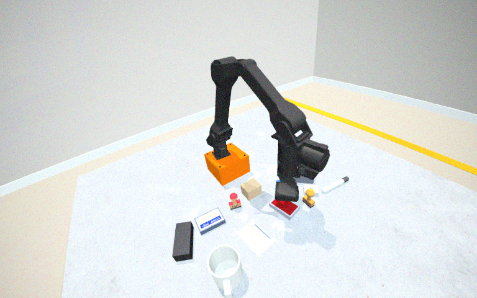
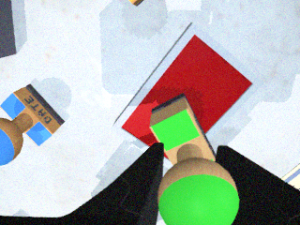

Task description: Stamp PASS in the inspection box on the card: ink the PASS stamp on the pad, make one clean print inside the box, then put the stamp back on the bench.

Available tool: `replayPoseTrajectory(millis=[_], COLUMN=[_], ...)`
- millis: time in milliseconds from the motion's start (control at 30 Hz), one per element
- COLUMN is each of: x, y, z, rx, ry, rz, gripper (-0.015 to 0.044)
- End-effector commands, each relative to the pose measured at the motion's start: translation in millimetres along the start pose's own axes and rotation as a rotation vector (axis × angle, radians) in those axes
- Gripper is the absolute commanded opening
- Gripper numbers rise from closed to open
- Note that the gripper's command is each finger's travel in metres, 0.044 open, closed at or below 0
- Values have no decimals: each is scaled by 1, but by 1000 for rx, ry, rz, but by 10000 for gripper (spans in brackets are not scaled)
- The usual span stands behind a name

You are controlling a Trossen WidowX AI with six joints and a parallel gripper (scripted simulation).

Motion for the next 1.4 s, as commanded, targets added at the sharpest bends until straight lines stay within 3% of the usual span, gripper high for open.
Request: replayPoseTrajectory(millis=[0, 333, 1367], x=[-1, 1, 54], y=[10, 19, 21], z=[-1, -2, -62], rx=[11, 11, 13], ry=[1, 20, 867], rz=[-4, -4, 10], gripper=[0, 0, 0])
Point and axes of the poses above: the point midway between the two fingers, 35 mm back from their tips, its own y axis back along the fingers, its own z axis across the jaws, x = y × z, the point moved 9 cm from there along y, back along the fingers, and after that the axes turned 13 degrees about y, right-handed, at the moved point
